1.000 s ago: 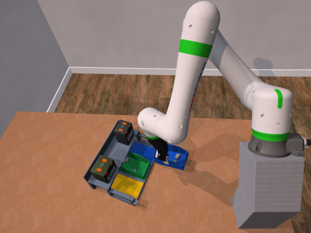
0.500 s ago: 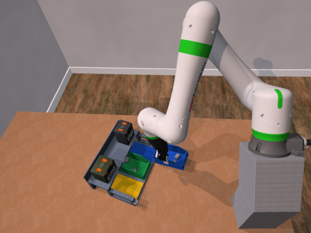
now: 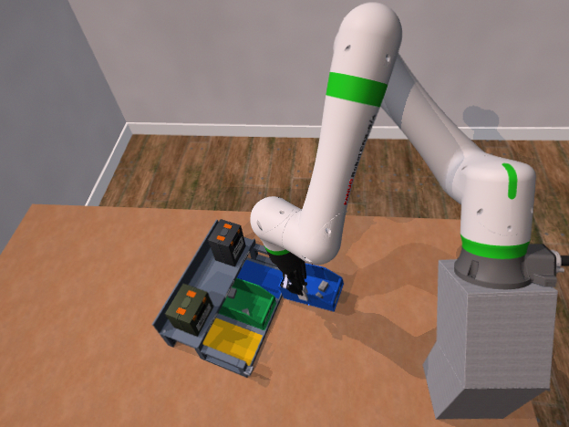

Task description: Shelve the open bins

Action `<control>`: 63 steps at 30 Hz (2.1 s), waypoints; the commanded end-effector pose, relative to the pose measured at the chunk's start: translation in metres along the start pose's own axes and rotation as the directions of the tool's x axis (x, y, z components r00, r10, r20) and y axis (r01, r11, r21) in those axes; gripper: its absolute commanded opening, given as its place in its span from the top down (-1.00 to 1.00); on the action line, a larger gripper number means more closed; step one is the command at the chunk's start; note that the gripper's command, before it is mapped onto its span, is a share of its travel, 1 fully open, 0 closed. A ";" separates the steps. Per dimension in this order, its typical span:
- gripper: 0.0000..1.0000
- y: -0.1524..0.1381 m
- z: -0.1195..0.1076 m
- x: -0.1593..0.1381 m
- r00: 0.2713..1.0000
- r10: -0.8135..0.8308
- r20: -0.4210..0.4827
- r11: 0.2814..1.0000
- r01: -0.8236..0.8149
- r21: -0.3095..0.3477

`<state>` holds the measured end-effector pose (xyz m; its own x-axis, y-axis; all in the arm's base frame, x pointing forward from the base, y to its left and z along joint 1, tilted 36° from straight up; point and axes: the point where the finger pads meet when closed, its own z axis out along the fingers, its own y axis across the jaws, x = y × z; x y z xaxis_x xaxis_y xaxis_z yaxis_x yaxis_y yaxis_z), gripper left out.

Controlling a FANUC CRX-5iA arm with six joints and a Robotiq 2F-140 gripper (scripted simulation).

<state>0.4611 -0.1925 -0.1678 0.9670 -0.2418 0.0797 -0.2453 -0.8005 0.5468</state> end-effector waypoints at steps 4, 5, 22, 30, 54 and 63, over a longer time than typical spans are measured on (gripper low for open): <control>1.00 0.000 -0.001 0.003 1.000 0.000 0.000 1.000 0.000 0.000; 1.00 0.000 -0.001 0.004 1.000 0.000 0.000 1.000 0.000 0.000; 1.00 0.000 -0.003 0.016 1.000 0.000 0.000 1.000 0.000 0.000; 1.00 0.000 -0.004 0.022 1.000 0.000 0.000 1.000 0.000 0.000; 1.00 0.000 -0.009 0.048 1.000 0.000 0.000 1.000 0.000 0.000; 1.00 0.000 -0.010 0.057 1.000 0.000 0.000 1.000 0.000 0.000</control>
<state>0.5142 -0.2003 -0.1555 0.9670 -0.2419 0.0797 -0.2453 -0.8005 0.5468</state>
